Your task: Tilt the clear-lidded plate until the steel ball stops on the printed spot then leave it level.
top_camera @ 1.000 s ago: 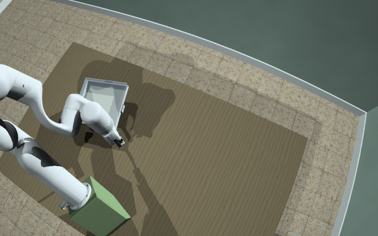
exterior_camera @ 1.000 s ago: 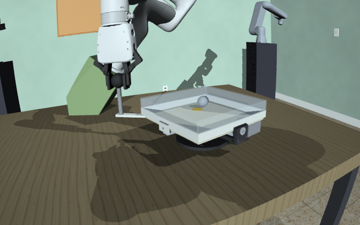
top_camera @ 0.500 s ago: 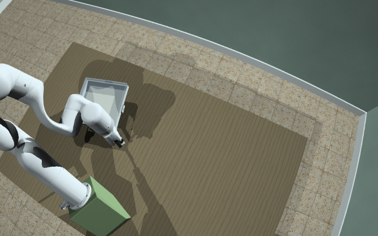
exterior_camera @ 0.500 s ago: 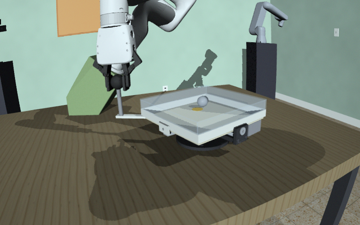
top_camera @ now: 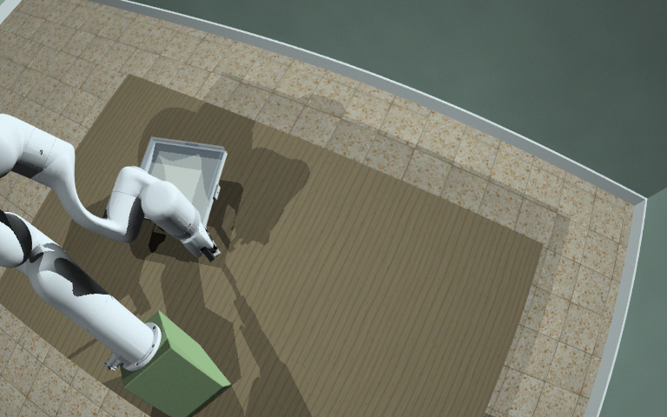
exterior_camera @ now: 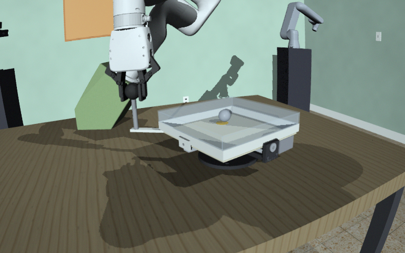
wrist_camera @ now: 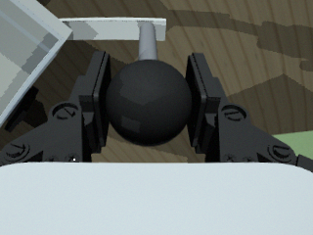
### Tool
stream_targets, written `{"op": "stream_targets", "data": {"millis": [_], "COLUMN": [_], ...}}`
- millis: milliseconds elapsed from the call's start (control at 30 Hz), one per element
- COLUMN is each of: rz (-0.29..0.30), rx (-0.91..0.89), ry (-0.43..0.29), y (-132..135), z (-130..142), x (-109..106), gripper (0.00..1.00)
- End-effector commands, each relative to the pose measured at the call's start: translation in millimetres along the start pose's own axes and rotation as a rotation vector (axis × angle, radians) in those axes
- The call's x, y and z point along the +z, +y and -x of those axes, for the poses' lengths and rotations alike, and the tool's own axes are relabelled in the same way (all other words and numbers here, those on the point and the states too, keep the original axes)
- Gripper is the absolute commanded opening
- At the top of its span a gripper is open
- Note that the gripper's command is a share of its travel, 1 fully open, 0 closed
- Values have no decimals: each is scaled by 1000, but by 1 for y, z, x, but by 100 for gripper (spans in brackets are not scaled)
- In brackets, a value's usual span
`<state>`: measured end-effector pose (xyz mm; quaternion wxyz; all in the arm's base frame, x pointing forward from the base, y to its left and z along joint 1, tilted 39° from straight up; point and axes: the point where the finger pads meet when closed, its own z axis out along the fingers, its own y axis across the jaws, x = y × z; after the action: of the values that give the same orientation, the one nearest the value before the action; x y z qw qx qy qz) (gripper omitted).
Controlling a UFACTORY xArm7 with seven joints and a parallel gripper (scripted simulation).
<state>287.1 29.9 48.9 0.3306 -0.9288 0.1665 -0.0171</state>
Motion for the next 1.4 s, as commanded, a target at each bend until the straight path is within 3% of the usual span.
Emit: {"op": "stream_targets", "data": {"millis": [0,1367], "rz": [0,0], "rx": [1,1], "ry": [-1,-1], "y": [0,0], "z": [1,-2], "x": [0,-1], "gripper": [0,0]}}
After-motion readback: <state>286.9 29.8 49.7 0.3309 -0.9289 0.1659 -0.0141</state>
